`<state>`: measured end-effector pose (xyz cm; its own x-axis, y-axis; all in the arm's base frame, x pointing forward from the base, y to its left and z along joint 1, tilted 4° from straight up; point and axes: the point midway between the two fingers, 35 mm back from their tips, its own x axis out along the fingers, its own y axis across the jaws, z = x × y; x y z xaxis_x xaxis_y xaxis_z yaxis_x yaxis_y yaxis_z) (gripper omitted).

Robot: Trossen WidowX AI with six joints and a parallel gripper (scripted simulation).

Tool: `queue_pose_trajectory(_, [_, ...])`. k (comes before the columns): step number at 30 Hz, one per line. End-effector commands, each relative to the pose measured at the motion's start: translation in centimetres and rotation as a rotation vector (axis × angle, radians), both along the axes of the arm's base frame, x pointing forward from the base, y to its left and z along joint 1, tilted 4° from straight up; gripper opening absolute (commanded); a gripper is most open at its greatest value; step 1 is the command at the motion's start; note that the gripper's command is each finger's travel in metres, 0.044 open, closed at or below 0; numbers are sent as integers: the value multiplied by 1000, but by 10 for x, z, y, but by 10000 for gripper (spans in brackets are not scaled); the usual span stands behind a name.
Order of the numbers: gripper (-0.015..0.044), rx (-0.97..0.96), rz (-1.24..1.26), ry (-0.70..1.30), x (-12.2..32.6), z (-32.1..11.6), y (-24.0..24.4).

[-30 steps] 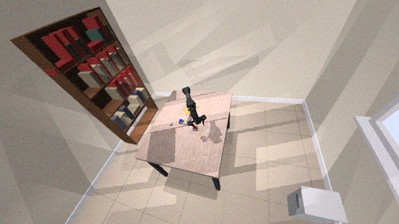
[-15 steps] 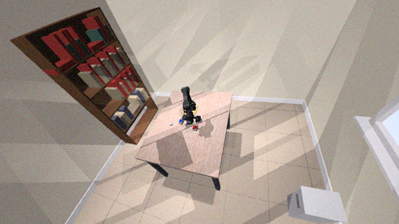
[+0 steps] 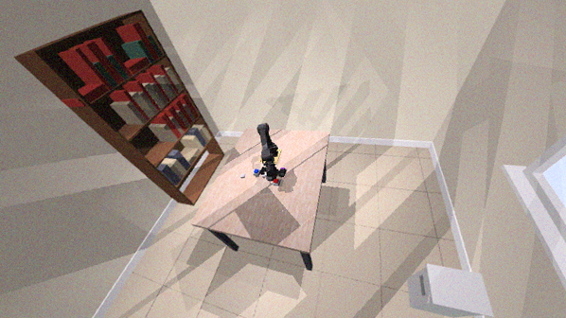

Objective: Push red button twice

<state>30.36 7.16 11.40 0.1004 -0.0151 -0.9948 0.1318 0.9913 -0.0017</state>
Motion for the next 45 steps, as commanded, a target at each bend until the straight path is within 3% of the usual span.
queue_pose_trajectory(1, [20,-5,0,5,-1,-3,-1])
queue_pose_trajectory(27, [20,-5,0,5,2,-37,-2])
queue_pose_trajectory(45, [20,-5,0,5,2,-37,-2])
